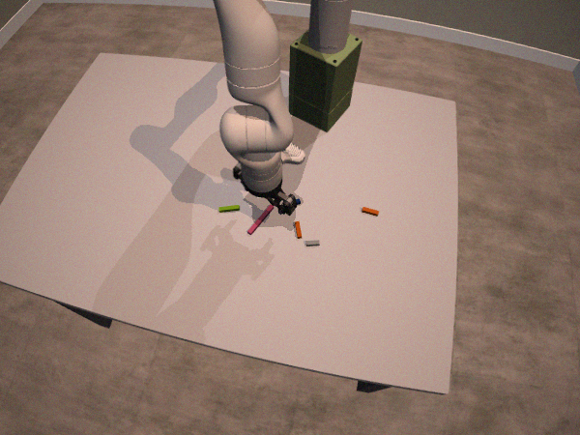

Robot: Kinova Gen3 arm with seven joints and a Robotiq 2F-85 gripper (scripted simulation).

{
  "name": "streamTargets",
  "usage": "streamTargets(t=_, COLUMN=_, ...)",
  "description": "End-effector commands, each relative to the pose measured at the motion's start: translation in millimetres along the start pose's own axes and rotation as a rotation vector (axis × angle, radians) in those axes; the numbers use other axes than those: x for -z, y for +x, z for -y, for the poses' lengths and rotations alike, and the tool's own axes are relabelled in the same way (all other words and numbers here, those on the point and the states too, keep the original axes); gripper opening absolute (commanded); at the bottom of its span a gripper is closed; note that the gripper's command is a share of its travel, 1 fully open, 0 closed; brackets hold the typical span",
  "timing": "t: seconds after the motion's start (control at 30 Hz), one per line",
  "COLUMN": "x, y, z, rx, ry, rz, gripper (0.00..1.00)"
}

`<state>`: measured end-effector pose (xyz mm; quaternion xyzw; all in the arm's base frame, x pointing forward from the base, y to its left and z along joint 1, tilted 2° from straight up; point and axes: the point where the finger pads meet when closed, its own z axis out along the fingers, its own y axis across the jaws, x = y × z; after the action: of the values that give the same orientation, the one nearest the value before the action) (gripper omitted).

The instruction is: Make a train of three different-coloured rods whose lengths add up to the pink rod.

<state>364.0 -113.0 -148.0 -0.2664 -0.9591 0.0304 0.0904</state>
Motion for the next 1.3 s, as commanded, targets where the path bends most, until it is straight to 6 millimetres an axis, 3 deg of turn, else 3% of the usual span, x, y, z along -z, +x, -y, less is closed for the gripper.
streamTargets(t=0.0, x=1, y=-5, z=-15, rx=0.055, ry=-0.013, rz=0.026, gripper=1.0)
streamTargets(t=0.2, x=1, y=-5, z=-15, rx=0.055, ry=-0.013, rz=0.026, gripper=1.0)
streamTargets(t=0.23, x=2, y=-9, z=-28, rx=0.103, ry=-0.025, rz=0.048, gripper=1.0)
streamTargets(t=0.43, x=2, y=-9, z=-28, rx=0.103, ry=-0.025, rz=0.048, gripper=1.0)
streamTargets(t=0.47, x=3, y=-13, z=-41, rx=0.148, ry=-0.037, rz=0.069, gripper=1.0)
streamTargets(t=0.7, x=3, y=-13, z=-41, rx=0.148, ry=-0.037, rz=0.069, gripper=1.0)
streamTargets(t=0.73, x=4, y=-15, z=-52, rx=0.189, ry=-0.047, rz=0.088, gripper=1.0)
streamTargets(t=0.93, x=4, y=-15, z=-52, rx=0.189, ry=-0.047, rz=0.088, gripper=1.0)
streamTargets(t=0.97, x=5, y=-17, z=-63, rx=0.226, ry=-0.057, rz=0.105, gripper=1.0)
streamTargets(t=1.27, x=5, y=-17, z=-63, rx=0.226, ry=-0.057, rz=0.105, gripper=1.0)
